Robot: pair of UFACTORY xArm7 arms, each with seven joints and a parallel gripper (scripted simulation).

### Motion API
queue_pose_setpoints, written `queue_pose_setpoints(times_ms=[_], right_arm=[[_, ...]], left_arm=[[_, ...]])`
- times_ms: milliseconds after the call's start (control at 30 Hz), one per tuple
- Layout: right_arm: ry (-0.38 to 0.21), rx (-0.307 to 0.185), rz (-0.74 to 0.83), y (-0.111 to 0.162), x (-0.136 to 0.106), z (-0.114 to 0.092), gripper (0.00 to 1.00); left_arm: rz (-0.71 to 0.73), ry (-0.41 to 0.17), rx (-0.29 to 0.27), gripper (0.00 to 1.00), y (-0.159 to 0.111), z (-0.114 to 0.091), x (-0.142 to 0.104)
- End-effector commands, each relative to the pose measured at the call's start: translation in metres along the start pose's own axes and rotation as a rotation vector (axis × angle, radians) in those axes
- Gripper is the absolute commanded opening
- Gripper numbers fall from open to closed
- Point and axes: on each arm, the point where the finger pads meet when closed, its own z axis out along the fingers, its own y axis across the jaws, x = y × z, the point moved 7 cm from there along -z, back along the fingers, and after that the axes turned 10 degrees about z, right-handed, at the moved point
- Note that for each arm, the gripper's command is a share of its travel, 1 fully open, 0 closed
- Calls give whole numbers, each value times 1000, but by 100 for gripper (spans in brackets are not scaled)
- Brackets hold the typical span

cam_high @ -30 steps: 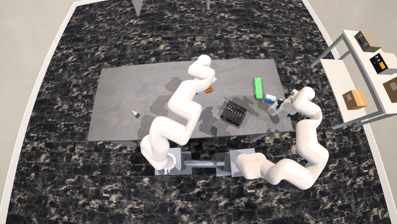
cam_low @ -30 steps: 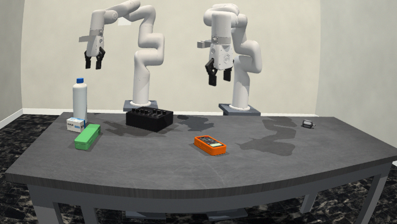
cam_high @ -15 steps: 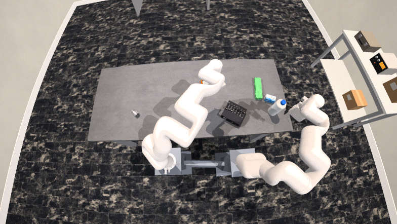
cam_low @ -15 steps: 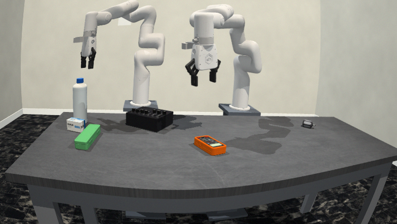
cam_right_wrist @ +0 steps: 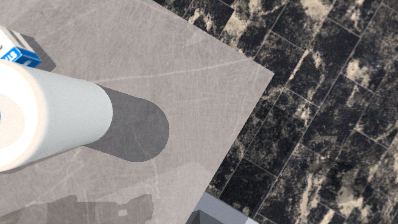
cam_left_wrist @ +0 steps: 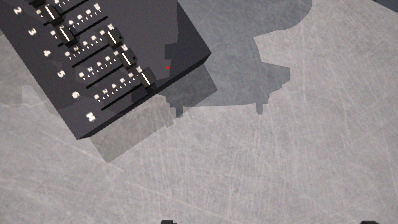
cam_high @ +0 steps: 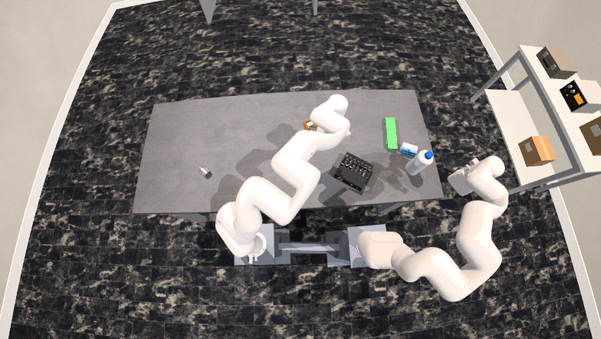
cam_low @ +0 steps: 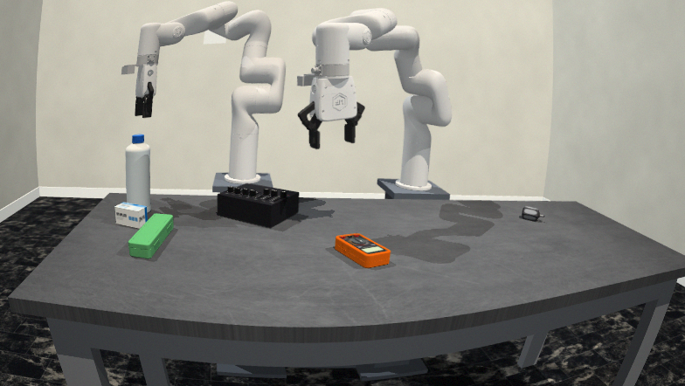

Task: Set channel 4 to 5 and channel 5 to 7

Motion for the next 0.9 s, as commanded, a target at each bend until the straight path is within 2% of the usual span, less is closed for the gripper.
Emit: queue_pose_setpoints(times_ms=[0,133,167,633,700,733,867], right_arm=[[4,1,49,19,4,-2,100],[4,1,72,28,5,-2,100],[4,2,104,41,6,-2,100],[4,2,255,101,6,-2,100],[4,2,255,101,6,-2,100],[4,2,284,113,5,-2,100],[4,2,324,129,3,-2,100]], left_arm=[[45,-12,9,100,-16,-1,12],[45,-12,9,100,-16,-1,12],[45,-12,9,100,-16,-1,12],[45,-12,9,100,-16,-1,12],[45,-12,9,100,-16,-1,12],[123,-28,21,100,-41,0,35],[130,-30,23,100,-43,0,38]])
